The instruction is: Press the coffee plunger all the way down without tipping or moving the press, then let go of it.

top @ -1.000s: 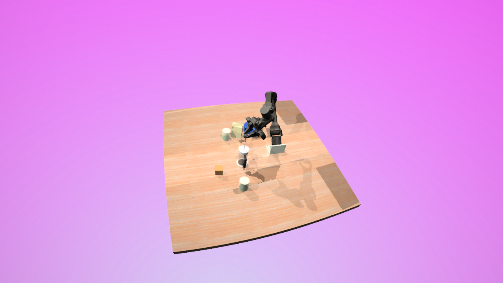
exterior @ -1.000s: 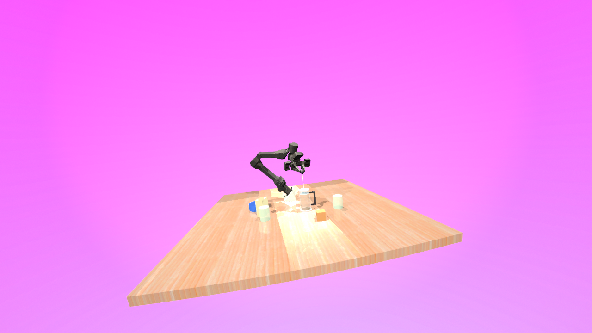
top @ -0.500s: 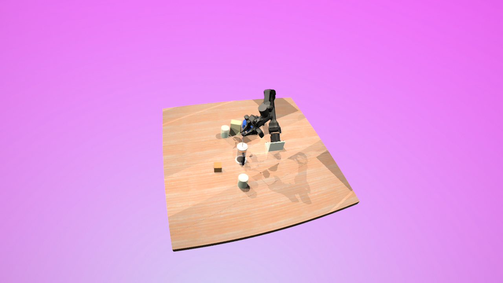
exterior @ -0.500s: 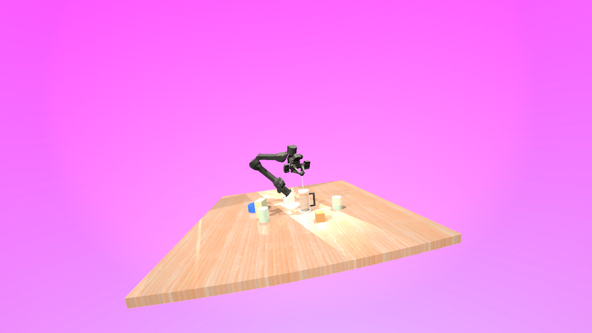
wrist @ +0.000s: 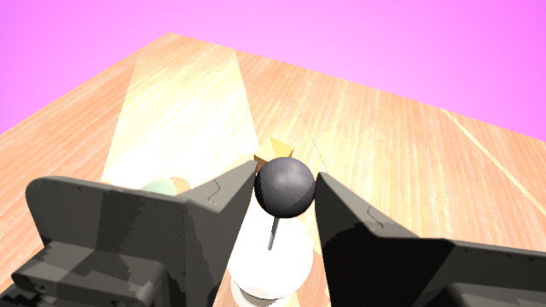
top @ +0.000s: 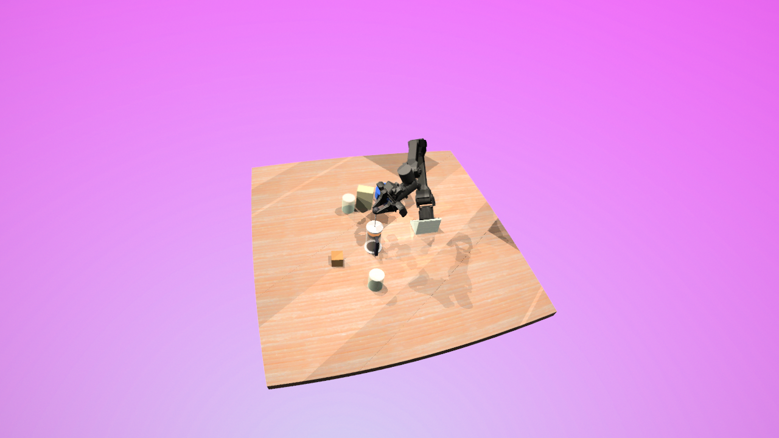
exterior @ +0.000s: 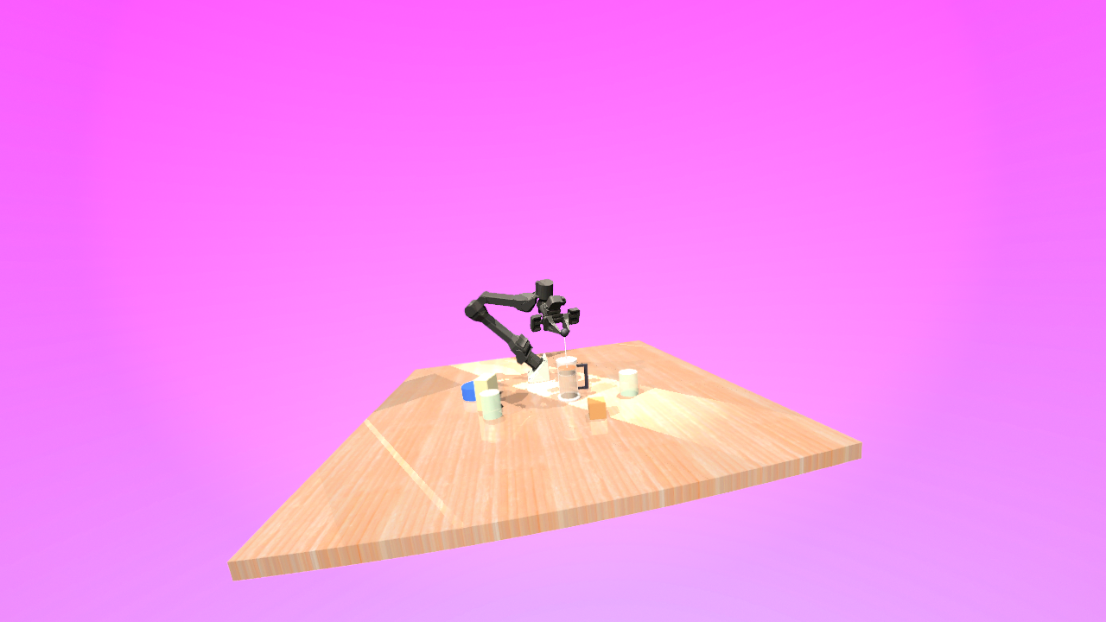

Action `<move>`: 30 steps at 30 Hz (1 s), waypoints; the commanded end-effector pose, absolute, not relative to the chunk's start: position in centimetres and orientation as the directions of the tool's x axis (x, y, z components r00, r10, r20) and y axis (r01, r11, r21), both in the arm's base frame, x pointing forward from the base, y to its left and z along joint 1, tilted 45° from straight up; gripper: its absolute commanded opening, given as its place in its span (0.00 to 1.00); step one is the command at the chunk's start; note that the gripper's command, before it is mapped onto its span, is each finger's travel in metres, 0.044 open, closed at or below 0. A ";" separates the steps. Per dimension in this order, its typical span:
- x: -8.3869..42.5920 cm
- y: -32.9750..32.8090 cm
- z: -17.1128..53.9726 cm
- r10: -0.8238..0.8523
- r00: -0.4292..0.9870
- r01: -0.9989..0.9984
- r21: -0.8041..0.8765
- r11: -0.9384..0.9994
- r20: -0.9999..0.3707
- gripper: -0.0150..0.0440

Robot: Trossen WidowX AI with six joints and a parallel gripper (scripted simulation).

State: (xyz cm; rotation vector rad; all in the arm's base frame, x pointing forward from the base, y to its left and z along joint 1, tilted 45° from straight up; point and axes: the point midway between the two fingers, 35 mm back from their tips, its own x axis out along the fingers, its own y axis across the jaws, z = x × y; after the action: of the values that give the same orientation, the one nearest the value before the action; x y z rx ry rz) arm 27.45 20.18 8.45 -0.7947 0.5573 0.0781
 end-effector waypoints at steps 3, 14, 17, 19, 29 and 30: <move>27.3 18.3 6.4 -0.166 0.834 -0.284 -0.667 0.688 -0.526 0.46; 27.5 17.0 5.0 -0.166 0.835 -0.284 -0.668 0.688 -0.525 0.46; 27.5 16.7 4.7 -0.166 0.835 -0.284 -0.668 0.688 -0.525 0.46; 27.6 16.5 4.5 -0.166 0.835 -0.283 -0.669 0.688 -0.524 0.46; 28.1 15.5 3.5 -0.165 0.837 -0.282 -0.670 0.686 -0.522 0.46; 28.2 15.5 3.5 -0.165 0.837 -0.282 -0.670 0.686 -0.522 0.46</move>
State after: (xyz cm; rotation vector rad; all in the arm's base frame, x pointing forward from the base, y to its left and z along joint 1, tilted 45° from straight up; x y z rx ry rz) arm 28.48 17.34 5.38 -0.7737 0.5394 0.0875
